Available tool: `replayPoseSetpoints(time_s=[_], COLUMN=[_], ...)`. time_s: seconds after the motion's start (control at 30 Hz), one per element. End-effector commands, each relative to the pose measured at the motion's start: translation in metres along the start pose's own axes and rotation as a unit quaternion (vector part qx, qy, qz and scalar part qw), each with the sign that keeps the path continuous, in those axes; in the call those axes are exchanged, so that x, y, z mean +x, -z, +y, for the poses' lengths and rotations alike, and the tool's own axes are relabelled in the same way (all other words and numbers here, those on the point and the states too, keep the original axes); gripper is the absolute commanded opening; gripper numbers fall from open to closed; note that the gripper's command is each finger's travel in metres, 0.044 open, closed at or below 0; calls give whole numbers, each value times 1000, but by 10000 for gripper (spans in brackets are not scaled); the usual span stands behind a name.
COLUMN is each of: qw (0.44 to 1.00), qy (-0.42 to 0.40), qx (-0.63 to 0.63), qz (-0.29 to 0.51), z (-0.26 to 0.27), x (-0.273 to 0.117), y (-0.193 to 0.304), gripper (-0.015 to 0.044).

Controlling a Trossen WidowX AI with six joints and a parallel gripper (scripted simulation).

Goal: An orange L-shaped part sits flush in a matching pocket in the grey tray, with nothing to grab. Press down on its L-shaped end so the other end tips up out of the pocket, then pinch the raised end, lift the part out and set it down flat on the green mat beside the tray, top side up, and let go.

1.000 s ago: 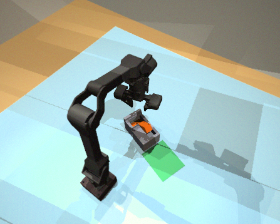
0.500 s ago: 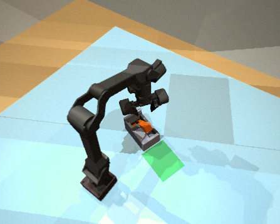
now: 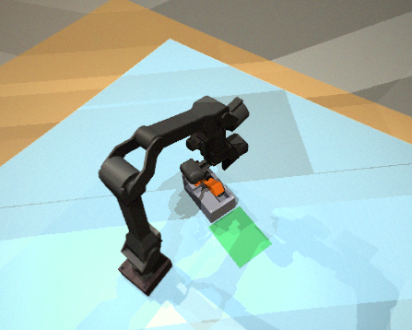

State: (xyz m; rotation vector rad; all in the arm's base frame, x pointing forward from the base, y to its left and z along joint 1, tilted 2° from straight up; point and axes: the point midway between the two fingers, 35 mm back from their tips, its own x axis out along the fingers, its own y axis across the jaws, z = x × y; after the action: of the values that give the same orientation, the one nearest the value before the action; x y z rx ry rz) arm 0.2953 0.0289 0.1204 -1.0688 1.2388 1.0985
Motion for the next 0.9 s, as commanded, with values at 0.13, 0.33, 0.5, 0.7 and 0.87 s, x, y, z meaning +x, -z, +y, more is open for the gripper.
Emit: replayPoseSetpoints(time_s=[0.13, 0.33, 0.5, 0.7, 0.87], qw=[1000, 1000, 1000, 1000, 1000], qy=[-7, -7, -7, -7, -7], qx=[-4, -4, -4, -4, -4], qz=[3, 3, 3, 3, 3], z=[3, 2, 2, 2, 3], x=[20, 28, 36, 46, 54], y=[1, 1, 1, 1, 1], gripper=[280, 280, 280, 280, 280])
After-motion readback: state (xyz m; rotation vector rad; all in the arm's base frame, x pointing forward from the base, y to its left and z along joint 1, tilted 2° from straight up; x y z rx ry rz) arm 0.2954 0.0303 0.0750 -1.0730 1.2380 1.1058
